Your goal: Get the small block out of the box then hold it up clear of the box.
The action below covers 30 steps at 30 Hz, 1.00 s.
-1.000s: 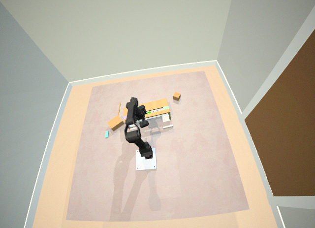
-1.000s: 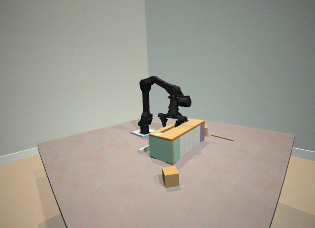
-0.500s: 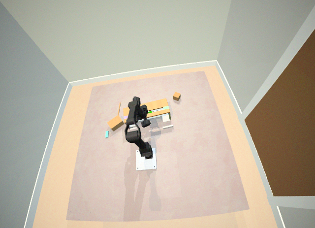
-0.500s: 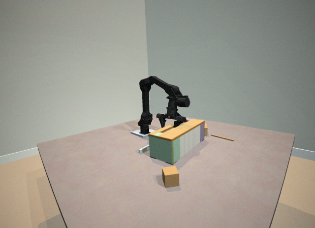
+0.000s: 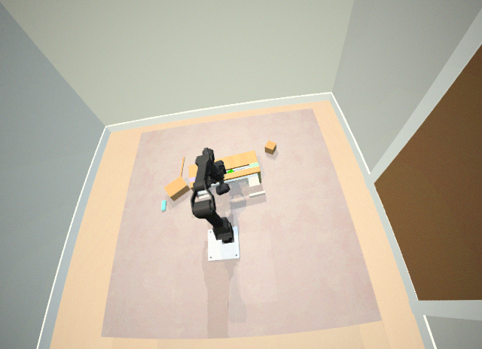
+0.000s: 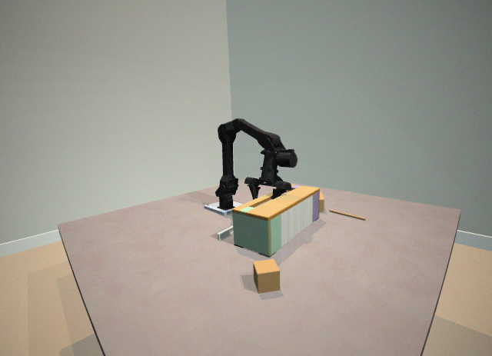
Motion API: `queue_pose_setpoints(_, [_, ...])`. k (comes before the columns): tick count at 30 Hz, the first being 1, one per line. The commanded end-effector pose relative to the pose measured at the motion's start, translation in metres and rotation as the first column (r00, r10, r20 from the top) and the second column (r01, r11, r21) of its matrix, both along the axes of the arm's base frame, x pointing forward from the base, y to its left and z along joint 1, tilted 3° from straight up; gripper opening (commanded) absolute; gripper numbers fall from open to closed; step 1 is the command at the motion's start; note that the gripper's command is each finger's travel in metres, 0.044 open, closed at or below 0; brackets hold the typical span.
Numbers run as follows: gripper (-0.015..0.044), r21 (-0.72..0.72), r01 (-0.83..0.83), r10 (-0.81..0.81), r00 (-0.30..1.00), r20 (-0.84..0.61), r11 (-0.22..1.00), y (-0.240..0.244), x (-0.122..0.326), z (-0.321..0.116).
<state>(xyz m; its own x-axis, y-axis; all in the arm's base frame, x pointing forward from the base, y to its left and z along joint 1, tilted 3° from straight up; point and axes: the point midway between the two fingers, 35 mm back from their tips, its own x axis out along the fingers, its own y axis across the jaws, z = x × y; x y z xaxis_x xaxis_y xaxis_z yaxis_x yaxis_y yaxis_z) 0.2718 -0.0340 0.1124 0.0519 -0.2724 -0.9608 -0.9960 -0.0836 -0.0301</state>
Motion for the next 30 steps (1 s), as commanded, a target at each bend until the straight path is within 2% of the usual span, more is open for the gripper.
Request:
queue_pose_setpoints(1, [0.04,-0.003,0.004,-0.004,1.0,-0.001,1.0,0.0,0.0,0.0])
queue_pose_setpoints(30, [0.04,-0.006,0.004,-0.004,1.0,-0.001,1.0,-0.025,0.002,-0.001])
